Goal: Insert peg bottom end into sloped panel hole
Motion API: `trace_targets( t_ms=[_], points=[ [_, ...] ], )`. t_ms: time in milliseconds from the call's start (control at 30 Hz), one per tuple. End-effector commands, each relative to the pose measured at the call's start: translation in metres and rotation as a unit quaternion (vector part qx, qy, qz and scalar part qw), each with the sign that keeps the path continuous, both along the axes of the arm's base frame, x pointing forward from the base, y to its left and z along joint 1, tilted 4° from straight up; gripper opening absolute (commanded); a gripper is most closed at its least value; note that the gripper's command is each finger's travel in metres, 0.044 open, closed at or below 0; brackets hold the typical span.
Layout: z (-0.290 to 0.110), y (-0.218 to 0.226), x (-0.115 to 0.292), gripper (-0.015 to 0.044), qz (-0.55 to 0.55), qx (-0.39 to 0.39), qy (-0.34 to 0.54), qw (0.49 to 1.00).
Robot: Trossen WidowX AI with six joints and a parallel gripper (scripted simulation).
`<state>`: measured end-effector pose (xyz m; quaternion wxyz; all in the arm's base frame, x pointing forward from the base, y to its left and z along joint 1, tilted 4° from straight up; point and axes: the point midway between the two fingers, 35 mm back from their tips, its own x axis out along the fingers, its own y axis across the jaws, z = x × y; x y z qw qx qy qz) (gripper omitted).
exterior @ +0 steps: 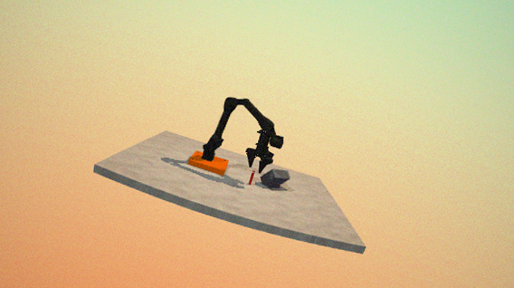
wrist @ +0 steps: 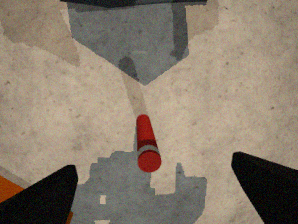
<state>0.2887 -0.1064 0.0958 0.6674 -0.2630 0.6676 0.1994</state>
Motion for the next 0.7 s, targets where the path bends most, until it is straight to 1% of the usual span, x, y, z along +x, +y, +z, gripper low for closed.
trace_targets(
  t_ms=[0,667],
  points=[
    [-0.01,0.0,-0.001,0.044,0.002,0.005,0.006,1.0],
    [-0.042,-0.002,-0.001,0.044,0.002,0.005,0.006,1.0]
  ],
)
